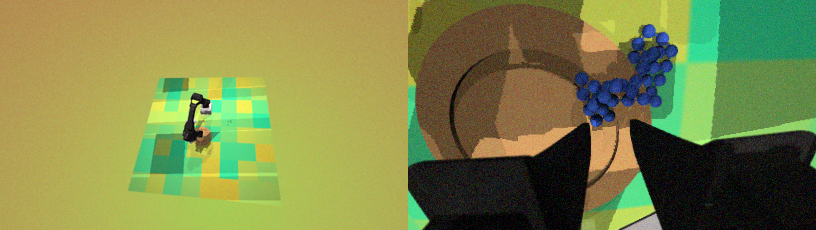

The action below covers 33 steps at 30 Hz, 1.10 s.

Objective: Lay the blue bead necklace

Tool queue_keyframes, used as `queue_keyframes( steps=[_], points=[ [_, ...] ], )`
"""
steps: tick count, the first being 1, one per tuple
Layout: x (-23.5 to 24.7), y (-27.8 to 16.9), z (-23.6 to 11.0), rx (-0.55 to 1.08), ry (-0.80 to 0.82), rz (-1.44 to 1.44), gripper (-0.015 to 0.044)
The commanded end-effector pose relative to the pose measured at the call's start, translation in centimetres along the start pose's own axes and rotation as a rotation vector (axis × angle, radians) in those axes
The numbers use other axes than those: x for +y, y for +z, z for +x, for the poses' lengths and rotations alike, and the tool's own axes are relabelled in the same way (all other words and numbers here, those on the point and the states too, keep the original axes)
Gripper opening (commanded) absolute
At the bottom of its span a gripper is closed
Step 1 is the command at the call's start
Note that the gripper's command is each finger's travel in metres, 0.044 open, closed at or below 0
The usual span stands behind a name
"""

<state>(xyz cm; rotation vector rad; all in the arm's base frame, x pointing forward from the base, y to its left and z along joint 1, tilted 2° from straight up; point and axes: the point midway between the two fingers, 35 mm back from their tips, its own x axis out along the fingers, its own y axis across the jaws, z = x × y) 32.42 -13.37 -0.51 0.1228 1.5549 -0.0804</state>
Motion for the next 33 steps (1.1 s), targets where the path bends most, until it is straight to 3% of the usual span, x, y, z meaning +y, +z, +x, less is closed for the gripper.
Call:
queue_keyframes(
  steps=[1, 5, 33],
  points=[
    [-2.6, 0.7, -0.7, -0.002, -0.006, -0.782, 0.0120],
    [-2.8, 0.7, -0.7, -0.002, -0.006, -0.892, 0.0120],
    [-2.8, 0.9, -0.1, -0.010, -0.010, -0.884, 0.0120]
  ],
)
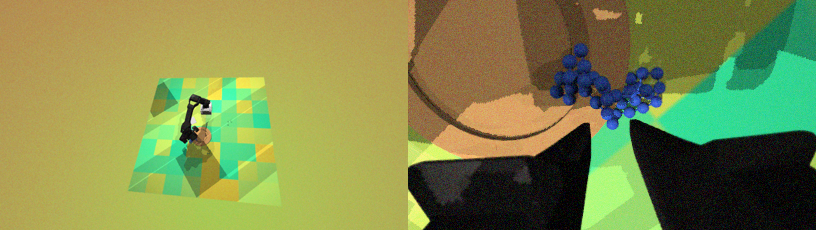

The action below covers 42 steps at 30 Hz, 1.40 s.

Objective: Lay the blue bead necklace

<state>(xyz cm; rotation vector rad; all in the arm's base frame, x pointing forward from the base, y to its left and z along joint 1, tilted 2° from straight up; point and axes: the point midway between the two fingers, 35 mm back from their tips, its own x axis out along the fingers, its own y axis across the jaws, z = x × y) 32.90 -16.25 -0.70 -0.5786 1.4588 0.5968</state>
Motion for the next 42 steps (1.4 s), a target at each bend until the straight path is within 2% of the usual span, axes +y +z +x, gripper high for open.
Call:
queue_keyframes(
  steps=[1, 27, 32, 42],
  points=[
    [-0.1, 0.0, -0.1, -0.001, -0.004, 0.000, 0.0120],
    [0.1, -0.1, 3.1, 0.004, 0.003, -0.008, 0.0120],
    [0.1, -0.1, 2.9, 0.002, 0.004, -0.002, 0.0000],
    [0.1, -0.1, 2.9, 0.002, 0.004, -0.002, 0.0000]
  ],
)
